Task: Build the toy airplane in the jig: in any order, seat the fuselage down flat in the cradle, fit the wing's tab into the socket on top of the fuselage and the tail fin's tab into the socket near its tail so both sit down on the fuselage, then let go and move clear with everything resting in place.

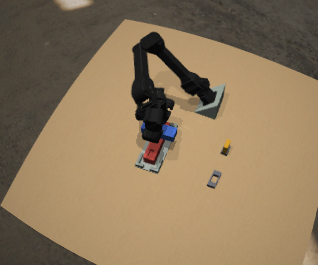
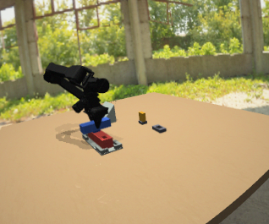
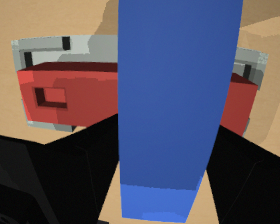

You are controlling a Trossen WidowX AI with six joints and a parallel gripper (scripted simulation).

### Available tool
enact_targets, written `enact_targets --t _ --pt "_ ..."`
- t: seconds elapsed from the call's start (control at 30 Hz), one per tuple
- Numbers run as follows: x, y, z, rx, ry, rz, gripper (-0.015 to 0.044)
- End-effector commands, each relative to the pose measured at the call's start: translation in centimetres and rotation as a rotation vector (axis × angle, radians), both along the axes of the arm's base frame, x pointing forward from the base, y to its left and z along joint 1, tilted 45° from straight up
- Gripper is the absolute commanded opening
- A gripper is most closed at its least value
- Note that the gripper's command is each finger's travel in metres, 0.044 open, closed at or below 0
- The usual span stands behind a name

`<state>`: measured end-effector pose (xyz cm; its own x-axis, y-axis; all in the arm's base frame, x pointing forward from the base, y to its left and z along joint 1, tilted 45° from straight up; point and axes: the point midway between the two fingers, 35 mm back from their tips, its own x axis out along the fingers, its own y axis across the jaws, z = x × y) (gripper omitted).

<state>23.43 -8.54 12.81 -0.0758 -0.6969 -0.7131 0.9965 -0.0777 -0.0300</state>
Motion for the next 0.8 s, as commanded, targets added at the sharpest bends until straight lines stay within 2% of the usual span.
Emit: enact_targets --t 0.0,0.5,0.53,0.77 --pt "-0.01 0.01 0.01 0.000 0.000 -0.001 0.0030" --pt "-0.01 0.01 0.01 0.000 0.000 -0.001 0.0424" --pt "-0.01 0.01 0.01 0.000 0.000 -0.001 0.0440" --pt "-0.01 0.01 0.01 0.000 0.000 -0.001 0.0440"
